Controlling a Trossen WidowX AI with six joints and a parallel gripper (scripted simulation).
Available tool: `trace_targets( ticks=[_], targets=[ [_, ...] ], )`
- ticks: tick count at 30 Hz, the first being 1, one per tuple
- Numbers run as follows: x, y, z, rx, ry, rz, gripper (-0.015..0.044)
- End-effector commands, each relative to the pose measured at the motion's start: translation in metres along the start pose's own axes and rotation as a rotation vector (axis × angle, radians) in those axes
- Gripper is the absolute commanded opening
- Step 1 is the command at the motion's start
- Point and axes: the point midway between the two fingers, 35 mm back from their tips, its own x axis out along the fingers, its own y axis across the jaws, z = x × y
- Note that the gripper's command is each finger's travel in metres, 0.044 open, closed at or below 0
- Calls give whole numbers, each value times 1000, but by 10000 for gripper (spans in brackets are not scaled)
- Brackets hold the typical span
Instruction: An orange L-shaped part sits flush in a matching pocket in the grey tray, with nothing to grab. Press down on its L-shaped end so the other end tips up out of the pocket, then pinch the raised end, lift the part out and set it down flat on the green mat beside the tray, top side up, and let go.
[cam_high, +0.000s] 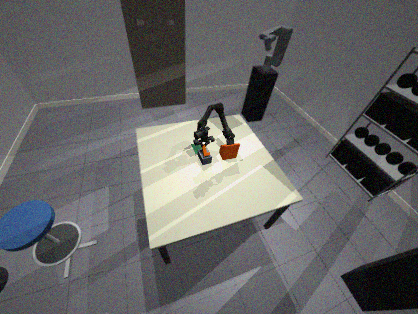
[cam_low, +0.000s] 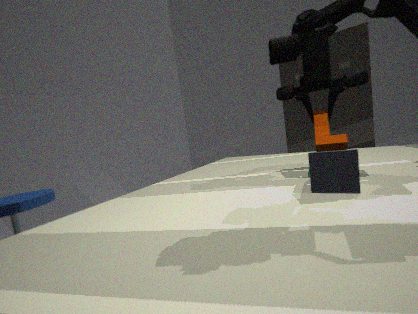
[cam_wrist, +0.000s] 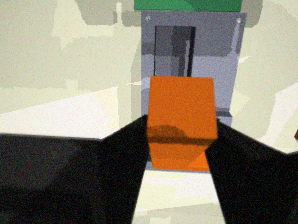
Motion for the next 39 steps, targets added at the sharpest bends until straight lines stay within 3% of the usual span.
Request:
trace_targets(
  ticks=[1, 8, 39],
  targets=[
    [-3, 0, 0, 4, 5, 0, 0],
    [-5, 0, 8, 4, 5, 0, 0],
    [-2, -13, 144, 5, -3, 0, 0]
  ],
)
